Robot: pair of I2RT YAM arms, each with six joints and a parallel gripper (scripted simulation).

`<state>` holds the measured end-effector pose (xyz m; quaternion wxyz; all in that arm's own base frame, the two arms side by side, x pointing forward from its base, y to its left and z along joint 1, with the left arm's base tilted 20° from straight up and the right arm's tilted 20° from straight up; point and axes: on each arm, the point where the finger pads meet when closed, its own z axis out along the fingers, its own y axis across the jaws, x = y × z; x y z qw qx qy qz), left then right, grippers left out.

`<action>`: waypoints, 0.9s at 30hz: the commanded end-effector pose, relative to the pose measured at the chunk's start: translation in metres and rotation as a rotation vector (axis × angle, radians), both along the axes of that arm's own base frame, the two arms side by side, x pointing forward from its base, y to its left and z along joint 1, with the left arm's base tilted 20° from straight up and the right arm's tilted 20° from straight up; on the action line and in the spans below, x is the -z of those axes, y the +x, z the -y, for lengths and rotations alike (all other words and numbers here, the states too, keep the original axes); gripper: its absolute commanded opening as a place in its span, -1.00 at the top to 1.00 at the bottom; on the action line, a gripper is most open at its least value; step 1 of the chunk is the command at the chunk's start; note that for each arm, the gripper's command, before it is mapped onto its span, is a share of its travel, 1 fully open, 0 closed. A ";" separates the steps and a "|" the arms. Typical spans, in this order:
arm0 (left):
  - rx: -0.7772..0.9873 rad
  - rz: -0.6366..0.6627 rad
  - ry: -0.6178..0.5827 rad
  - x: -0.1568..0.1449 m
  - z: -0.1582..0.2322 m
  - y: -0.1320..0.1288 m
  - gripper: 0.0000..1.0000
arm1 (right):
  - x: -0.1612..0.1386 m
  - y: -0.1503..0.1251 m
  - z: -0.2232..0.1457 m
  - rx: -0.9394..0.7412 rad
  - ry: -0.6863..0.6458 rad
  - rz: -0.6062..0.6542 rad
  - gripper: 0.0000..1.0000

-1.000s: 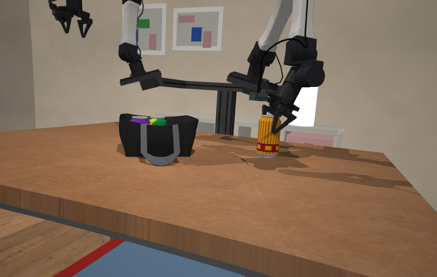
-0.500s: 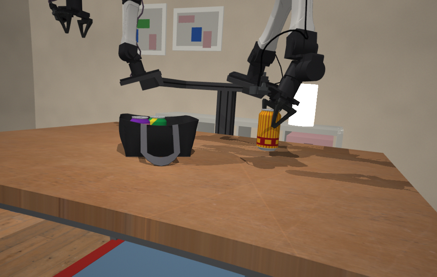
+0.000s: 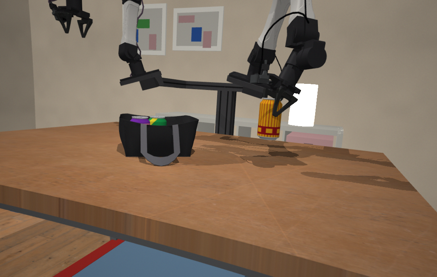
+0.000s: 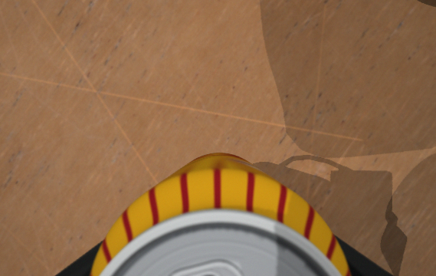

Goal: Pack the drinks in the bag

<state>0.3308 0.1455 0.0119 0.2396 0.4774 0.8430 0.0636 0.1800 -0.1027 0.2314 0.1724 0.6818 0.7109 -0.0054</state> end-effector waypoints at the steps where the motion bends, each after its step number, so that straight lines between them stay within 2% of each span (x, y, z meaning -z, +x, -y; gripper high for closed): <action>1: 0.008 0.043 0.008 -0.033 0.004 0.006 -0.40 | -0.008 0.003 0.002 -0.009 -0.021 0.029 -0.73; 9: 0.017 0.102 0.051 -0.036 -0.005 0.016 -0.40 | -0.008 0.003 0.002 -0.009 -0.021 0.030 -0.73; 11: 0.015 0.071 0.030 -0.024 0.001 0.005 -0.40 | -0.008 0.003 0.002 -0.009 -0.021 0.029 -0.73; 19: 0.012 0.070 0.028 -0.021 0.002 0.004 -0.40 | -0.008 0.003 0.002 -0.009 -0.021 0.029 -0.73; 25: 0.012 0.083 0.036 -0.028 -0.002 0.010 -0.40 | -0.008 0.003 0.002 -0.009 -0.021 0.030 -0.73; 27: 0.009 0.042 0.003 -0.034 0.007 0.003 -0.40 | -0.008 0.003 0.002 -0.009 -0.021 0.029 -0.73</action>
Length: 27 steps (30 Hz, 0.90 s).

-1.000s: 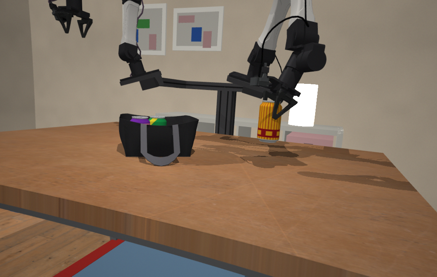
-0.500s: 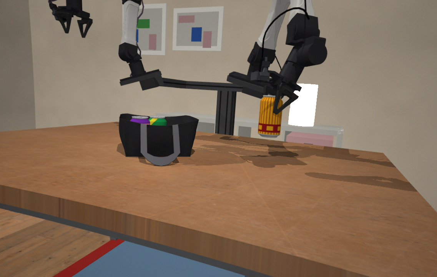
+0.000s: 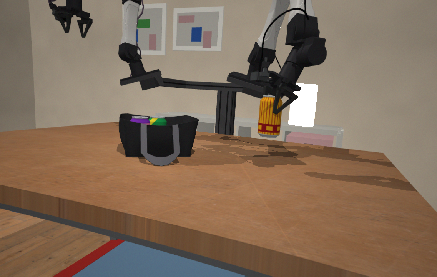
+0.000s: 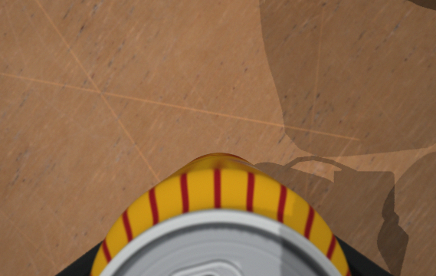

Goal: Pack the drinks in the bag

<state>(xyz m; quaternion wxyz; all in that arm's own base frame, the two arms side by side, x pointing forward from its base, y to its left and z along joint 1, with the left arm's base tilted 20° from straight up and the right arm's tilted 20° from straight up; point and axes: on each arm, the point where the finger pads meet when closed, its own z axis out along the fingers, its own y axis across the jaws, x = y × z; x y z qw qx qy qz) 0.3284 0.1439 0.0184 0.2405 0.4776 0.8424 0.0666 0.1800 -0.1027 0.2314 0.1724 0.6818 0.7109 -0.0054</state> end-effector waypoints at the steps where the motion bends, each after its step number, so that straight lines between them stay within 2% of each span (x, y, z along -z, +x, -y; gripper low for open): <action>1: 0.010 0.036 -0.002 -0.030 0.006 0.005 -0.40 | -0.008 0.003 0.002 -0.009 -0.021 0.029 -0.73; 13: 0.013 0.069 0.021 -0.058 0.007 0.006 -0.40 | -0.008 0.003 0.002 -0.009 -0.021 0.029 -0.73; 14: 0.004 0.034 0.009 -0.058 0.010 -0.002 -0.40 | -0.008 0.003 0.002 -0.009 -0.021 0.029 -0.73; 20: 0.009 0.037 -0.002 -0.073 0.017 -0.006 -0.40 | -0.008 0.003 0.002 -0.009 -0.021 0.029 -0.73; 27: 0.018 0.091 0.040 -0.078 0.007 0.004 -0.40 | -0.008 0.003 0.002 -0.009 -0.021 0.029 -0.73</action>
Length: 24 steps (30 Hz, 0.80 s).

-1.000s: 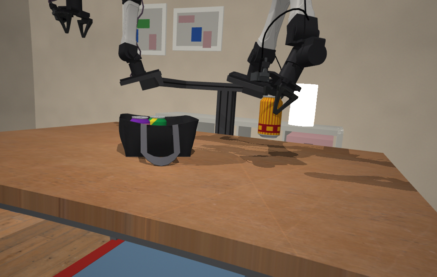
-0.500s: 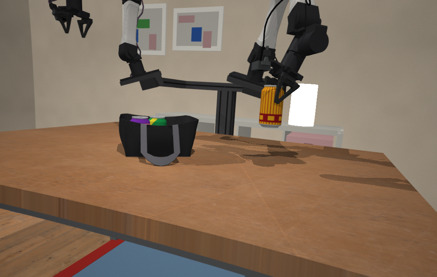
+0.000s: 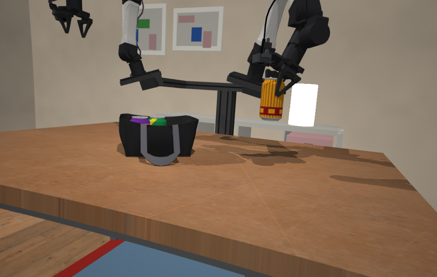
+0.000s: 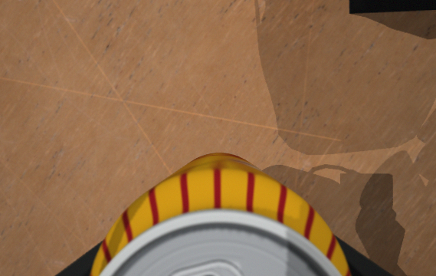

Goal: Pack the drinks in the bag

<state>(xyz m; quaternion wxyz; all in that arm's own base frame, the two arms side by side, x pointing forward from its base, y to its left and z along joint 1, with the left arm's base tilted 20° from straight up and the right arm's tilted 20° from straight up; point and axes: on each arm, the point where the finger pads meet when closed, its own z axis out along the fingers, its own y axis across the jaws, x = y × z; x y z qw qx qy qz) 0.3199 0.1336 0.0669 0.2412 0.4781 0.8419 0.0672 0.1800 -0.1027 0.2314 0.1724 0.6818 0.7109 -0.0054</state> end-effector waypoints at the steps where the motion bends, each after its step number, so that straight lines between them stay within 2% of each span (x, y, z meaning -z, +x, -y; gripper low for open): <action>1: 0.013 0.063 0.021 -0.028 0.000 0.007 -0.40 | -0.008 0.003 0.002 -0.009 -0.021 0.030 -0.73; 5: 0.014 0.108 0.052 -0.032 -0.007 0.016 -0.40 | -0.008 0.003 0.002 -0.009 -0.021 0.029 -0.73; 8: 0.012 0.070 0.027 -0.016 0.000 0.004 -0.40 | -0.008 0.003 0.002 -0.009 -0.021 0.029 -0.73; 20: 0.013 0.065 0.023 -0.018 0.002 0.004 -0.40 | -0.008 0.003 0.002 -0.009 -0.021 0.029 -0.73; 24: -0.011 0.050 0.016 -0.008 0.015 0.001 -0.40 | -0.008 0.003 0.002 -0.009 -0.021 0.030 -0.73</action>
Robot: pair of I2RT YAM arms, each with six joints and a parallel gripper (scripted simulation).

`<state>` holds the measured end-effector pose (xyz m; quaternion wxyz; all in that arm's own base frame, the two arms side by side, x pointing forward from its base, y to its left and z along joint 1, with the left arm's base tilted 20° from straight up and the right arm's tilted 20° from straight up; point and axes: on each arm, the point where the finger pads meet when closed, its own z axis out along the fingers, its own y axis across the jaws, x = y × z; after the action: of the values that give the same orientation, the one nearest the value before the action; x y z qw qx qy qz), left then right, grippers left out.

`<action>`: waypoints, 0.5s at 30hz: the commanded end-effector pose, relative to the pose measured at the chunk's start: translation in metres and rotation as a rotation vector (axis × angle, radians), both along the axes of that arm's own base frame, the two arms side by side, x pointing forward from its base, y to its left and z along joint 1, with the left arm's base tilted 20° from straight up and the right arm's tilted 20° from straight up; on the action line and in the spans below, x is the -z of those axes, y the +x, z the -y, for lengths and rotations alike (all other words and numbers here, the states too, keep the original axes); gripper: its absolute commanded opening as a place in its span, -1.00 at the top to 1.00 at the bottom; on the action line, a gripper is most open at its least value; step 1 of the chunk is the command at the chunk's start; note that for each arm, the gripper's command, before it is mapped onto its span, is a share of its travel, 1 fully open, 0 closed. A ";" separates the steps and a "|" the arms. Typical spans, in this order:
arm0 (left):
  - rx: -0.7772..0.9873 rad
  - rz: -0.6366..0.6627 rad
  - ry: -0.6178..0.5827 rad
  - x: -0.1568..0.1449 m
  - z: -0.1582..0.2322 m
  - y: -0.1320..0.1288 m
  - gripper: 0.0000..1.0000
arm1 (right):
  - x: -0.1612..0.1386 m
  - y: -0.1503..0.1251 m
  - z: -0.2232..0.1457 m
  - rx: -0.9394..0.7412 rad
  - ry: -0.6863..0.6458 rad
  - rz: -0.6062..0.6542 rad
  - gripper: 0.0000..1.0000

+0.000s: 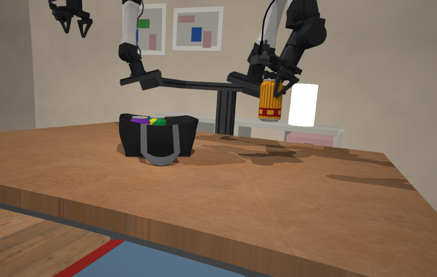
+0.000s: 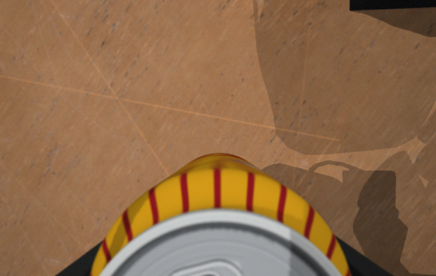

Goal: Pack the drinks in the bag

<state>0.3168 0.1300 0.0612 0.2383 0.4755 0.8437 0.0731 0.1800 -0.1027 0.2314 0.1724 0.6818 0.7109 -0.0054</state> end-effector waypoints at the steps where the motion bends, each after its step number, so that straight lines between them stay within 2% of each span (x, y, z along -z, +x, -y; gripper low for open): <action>1: 0.001 0.064 0.010 -0.014 0.014 0.007 -0.40 | -0.008 0.003 0.002 -0.009 -0.021 0.030 -0.73; 15: -0.008 0.082 0.023 -0.007 0.045 0.008 -0.40 | -0.008 0.003 0.002 -0.009 -0.021 0.030 -0.73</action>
<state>0.3142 0.0900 0.0537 0.2404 0.4802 0.8405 0.0722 0.1800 -0.1027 0.2314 0.1724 0.6818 0.7109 -0.0054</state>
